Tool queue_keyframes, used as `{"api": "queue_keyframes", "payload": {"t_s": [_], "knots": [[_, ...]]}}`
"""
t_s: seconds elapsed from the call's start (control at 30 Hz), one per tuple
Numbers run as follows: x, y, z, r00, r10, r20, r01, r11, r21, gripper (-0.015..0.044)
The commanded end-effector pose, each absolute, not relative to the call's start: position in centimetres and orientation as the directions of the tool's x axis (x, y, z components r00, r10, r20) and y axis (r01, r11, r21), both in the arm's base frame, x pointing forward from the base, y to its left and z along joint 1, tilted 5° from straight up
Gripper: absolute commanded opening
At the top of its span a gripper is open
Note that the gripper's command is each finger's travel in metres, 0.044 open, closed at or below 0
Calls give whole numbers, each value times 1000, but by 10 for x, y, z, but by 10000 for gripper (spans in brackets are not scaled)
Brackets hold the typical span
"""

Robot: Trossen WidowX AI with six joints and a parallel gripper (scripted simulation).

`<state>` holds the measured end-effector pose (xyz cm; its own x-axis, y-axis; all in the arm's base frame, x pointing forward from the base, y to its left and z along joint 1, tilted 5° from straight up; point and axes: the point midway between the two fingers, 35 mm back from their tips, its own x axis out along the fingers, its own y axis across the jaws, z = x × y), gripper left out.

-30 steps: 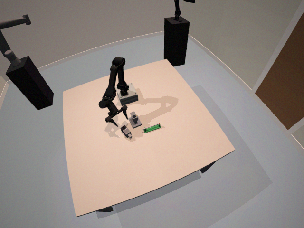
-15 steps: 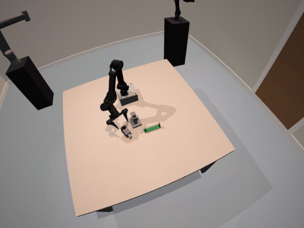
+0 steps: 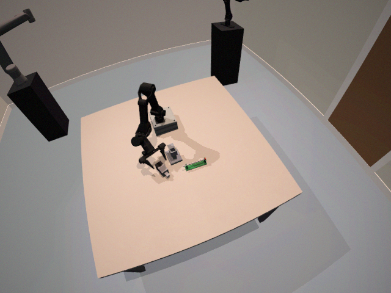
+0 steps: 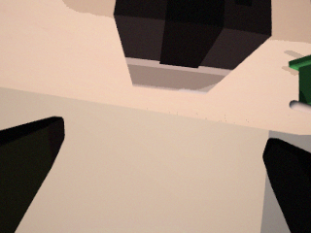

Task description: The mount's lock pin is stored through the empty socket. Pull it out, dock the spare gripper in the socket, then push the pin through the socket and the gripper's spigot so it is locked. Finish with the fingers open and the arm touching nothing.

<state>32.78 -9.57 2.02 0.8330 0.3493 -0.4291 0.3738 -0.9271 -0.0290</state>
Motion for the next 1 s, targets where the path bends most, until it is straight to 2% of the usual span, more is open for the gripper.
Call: {"api": "queue_keyframes", "payload": {"t_s": [0.0, 0.97], "knots": [[328, -95, 11, 831, 349, -434, 369, -928, -39, 440], [329, -91, -36, 830, 349, -434, 369, -928, -40, 440]]}}
